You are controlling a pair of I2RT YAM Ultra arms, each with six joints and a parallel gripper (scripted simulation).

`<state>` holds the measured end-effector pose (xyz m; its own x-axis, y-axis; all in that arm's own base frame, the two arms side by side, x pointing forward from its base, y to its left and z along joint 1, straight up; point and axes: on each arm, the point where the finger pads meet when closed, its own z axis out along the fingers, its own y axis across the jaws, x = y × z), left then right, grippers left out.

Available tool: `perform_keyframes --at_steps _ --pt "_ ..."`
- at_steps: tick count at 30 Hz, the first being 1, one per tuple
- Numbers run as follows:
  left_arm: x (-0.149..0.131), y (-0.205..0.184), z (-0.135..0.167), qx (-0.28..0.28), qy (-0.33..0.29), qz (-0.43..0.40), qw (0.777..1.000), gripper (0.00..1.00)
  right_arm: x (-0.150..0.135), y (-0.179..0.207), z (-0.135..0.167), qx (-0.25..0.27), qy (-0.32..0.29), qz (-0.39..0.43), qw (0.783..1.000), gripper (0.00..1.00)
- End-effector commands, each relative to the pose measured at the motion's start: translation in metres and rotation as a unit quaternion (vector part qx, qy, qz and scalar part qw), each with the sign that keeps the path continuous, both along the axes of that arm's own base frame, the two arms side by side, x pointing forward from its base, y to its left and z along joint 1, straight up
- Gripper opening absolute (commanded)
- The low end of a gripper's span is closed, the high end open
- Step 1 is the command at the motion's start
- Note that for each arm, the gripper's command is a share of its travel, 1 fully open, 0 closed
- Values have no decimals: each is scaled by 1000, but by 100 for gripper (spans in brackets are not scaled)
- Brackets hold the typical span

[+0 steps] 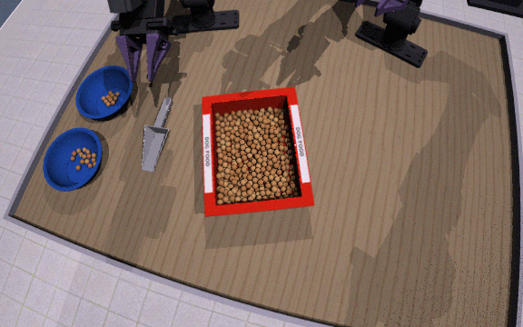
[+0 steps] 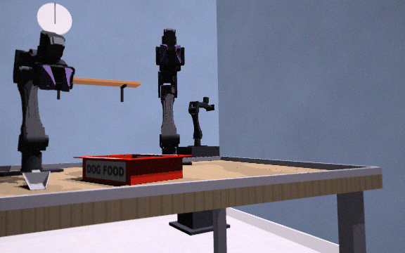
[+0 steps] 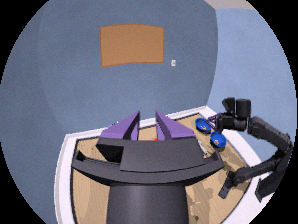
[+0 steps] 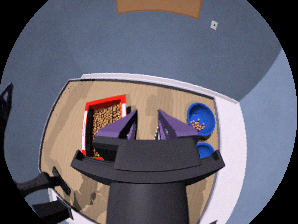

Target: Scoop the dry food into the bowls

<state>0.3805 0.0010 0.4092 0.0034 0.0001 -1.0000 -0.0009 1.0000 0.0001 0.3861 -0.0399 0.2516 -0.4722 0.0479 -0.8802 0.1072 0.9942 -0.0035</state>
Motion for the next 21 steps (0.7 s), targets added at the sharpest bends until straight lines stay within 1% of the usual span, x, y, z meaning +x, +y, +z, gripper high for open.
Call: perform_keyframes --at_steps 1,2,3,4,5,6,7,10,11,12,15,16,17,19,20,21 --pt "3 3 -9 -2 13 3 1000 26 17 10 60 -8 -99 13 995 32" --pt "3 3 -9 -2 13 3 1000 26 17 10 60 -8 -99 13 995 32" --pt "-2 -2 3 -2 -3 -5 1000 26 20 13 66 -8 -108 18 994 32" --pt "-6 -7 8 -2 -15 -11 1000 26 22 17 71 -7 -118 23 993 32" --pt "-6 -7 7 -2 -14 -10 1000 26 12 21 99 -9 -156 29 987 32" --pt "-6 -1 4 -2 -10 -3 1000 26 13 24 107 -9 -170 32 985 32" --pt "-7 6 3 -2 -3 9 1000 26 9 28 125 -10 -195 37 980 32" --pt "-3 -2 12 -2 -17 -4 1000 26 4 35 157 -14 -243 42 969 32" --pt "-2 -2 10 -2 -14 -4 1000 26 2 38 167 -13 -258 46 965 32" --pt "-1 -1 7 -2 -12 -3 1000 26 0 40 173 -13 -268 49 962 32" --pt "2 0 0 -2 -2 -1 1000 26 4 45 170 -11 -263 55 963 32" --pt "5 1 -8 -2 8 -1 1000 26 5 46 167 -10 -257 56 965 32" --pt "3 1 -4 -2 4 -1 1000 26 6 44 158 -10 -244 54 968 32" --pt "3 1 -4 -2 4 -1 1000 26 6 44 158 -10 -244 54 968 32" --pt "0 0 1 -2 -2 -1 1000 26 2 42 158 -11 -240 51 969 32" --pt "4 2 -11 -2 13 1 1000 26 -14 46 191 -12 -286 60 956 32"
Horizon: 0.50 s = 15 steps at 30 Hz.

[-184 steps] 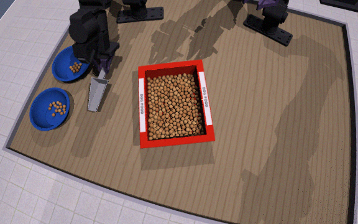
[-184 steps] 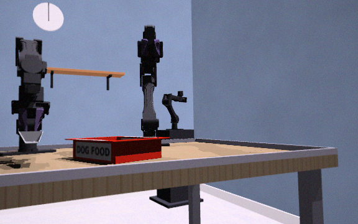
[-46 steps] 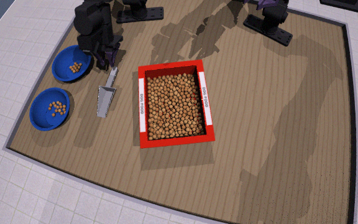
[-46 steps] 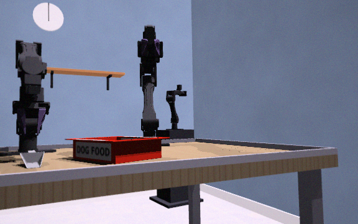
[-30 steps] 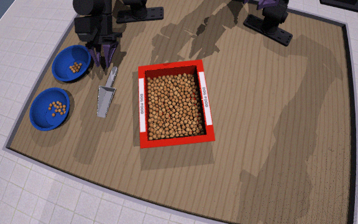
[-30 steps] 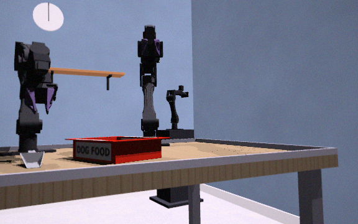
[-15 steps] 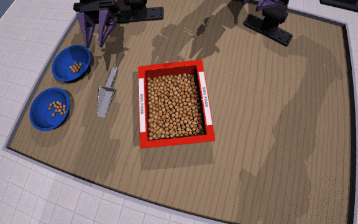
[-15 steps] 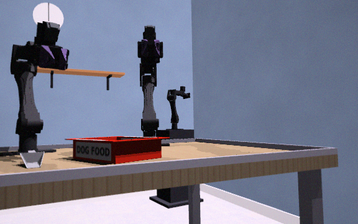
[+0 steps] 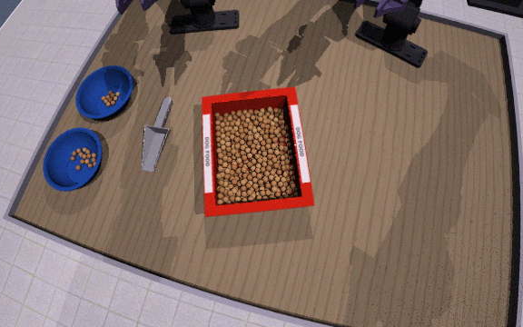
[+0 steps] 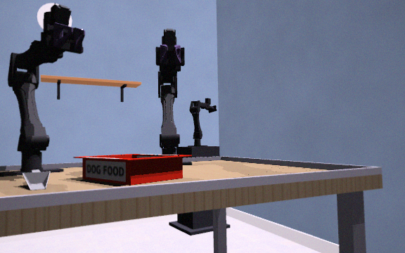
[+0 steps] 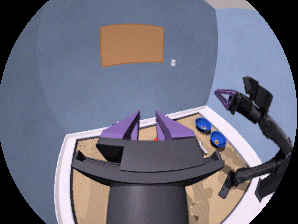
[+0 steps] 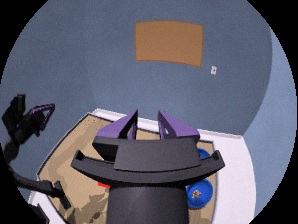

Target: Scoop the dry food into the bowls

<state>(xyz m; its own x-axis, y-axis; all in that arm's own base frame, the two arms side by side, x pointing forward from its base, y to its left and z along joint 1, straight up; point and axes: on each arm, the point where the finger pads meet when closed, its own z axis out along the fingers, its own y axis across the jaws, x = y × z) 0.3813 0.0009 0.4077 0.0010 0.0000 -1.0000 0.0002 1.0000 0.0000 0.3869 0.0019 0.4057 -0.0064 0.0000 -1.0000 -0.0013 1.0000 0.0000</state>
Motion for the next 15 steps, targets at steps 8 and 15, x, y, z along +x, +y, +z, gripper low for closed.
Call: perform_keyframes --at_steps 8,15 --pt "-3 3 15 -2 -17 3 1000 26 -15 -6 29 -1 -32 -5 999 32" --pt "-1 4 14 -2 -15 4 1000 26 -11 2 4 -1 -5 3 1000 32"
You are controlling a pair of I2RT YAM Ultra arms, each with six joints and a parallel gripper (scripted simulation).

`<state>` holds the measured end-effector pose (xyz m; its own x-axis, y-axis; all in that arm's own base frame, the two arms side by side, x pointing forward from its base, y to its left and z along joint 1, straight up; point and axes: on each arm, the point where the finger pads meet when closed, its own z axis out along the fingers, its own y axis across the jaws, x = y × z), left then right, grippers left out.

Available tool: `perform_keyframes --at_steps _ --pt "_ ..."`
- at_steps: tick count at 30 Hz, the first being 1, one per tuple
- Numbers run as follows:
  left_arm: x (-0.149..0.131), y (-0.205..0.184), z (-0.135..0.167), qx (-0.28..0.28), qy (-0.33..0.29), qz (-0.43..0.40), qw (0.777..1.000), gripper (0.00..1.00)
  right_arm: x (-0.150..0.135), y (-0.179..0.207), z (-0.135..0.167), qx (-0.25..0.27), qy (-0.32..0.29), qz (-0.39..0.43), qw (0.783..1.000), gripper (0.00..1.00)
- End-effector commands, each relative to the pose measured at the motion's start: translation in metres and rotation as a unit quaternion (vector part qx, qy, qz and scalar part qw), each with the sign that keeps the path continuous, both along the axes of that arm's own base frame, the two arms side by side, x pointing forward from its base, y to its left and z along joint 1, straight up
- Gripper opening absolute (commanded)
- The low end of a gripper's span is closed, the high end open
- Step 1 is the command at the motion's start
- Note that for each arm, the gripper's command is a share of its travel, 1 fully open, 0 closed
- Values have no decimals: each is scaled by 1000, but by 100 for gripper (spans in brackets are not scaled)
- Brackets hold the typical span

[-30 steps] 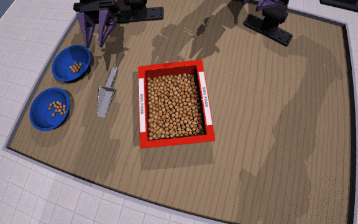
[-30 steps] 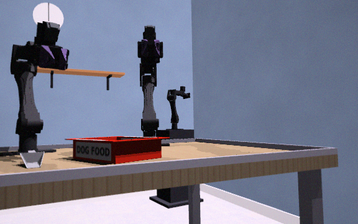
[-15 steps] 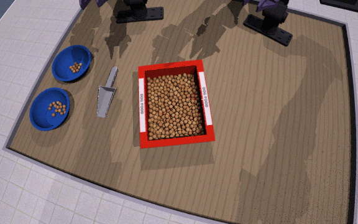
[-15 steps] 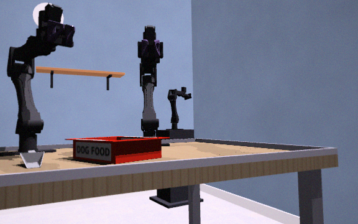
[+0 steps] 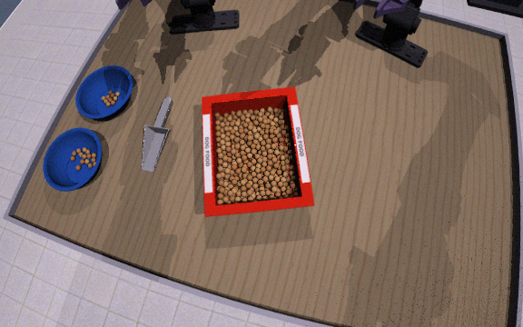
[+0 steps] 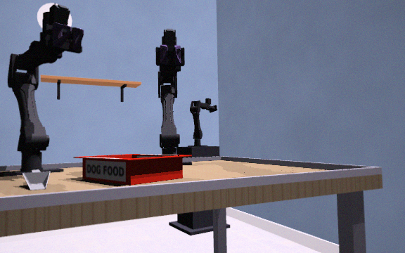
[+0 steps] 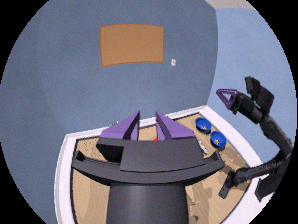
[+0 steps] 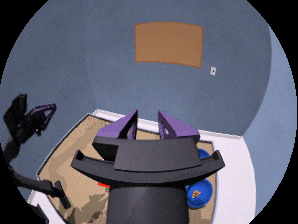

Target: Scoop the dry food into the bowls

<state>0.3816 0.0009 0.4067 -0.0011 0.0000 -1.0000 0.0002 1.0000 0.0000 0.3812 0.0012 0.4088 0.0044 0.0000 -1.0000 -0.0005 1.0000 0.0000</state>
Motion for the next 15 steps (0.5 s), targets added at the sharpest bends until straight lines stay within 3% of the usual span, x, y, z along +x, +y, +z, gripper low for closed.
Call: perform_keyframes --at_steps 1,15 --pt "-1 4 15 -2 -16 4 1000 26 -4 1 15 -1 -15 2 1000 32" --pt "-1 4 15 -2 -16 4 1000 26 -8 2 22 -1 -23 4 1000 32"
